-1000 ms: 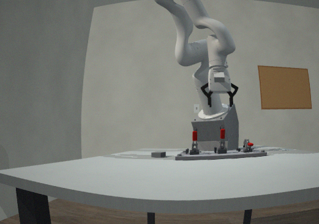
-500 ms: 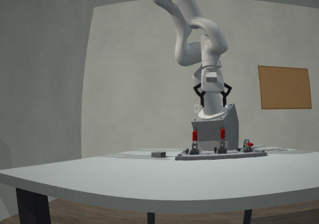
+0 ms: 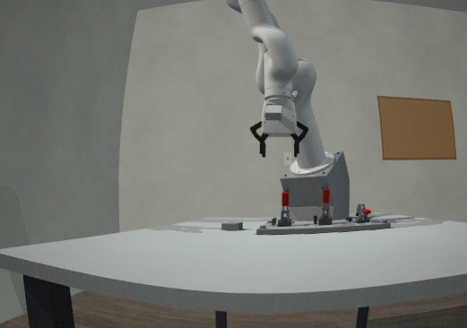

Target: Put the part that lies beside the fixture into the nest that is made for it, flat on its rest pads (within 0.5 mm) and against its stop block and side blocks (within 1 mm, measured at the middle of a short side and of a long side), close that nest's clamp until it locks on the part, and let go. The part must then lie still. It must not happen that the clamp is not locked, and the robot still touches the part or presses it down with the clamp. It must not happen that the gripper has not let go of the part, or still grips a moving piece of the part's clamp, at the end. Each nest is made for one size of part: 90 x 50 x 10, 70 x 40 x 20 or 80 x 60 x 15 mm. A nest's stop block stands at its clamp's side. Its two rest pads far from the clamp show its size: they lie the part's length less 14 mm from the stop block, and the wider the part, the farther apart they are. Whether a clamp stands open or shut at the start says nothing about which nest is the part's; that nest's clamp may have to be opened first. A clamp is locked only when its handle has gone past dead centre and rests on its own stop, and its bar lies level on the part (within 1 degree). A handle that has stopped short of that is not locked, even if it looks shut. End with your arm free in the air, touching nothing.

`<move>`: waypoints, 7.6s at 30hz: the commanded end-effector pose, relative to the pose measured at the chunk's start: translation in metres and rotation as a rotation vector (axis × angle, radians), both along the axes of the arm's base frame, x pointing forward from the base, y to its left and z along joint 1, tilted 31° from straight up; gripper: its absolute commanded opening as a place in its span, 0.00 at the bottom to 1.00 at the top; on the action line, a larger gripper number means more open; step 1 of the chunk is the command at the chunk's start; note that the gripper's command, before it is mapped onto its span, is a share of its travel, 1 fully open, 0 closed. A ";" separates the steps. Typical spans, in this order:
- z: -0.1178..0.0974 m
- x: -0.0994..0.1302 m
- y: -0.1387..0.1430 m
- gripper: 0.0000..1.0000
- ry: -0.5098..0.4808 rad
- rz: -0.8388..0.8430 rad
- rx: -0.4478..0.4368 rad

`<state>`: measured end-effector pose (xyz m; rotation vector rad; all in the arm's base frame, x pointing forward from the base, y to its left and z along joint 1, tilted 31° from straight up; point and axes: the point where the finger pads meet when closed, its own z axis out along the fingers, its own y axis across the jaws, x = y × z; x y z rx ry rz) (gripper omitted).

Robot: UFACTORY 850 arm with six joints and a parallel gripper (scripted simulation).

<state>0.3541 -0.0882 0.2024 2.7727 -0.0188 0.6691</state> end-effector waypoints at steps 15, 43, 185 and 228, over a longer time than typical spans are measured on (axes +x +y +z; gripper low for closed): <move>0.030 -0.003 -0.101 1.00 0.001 0.009 0.014; 0.037 -0.004 -0.126 1.00 0.001 0.009 0.014; -0.099 0.068 -0.171 1.00 -0.034 -0.103 0.072; -0.118 0.078 -0.176 1.00 -0.034 -0.103 0.072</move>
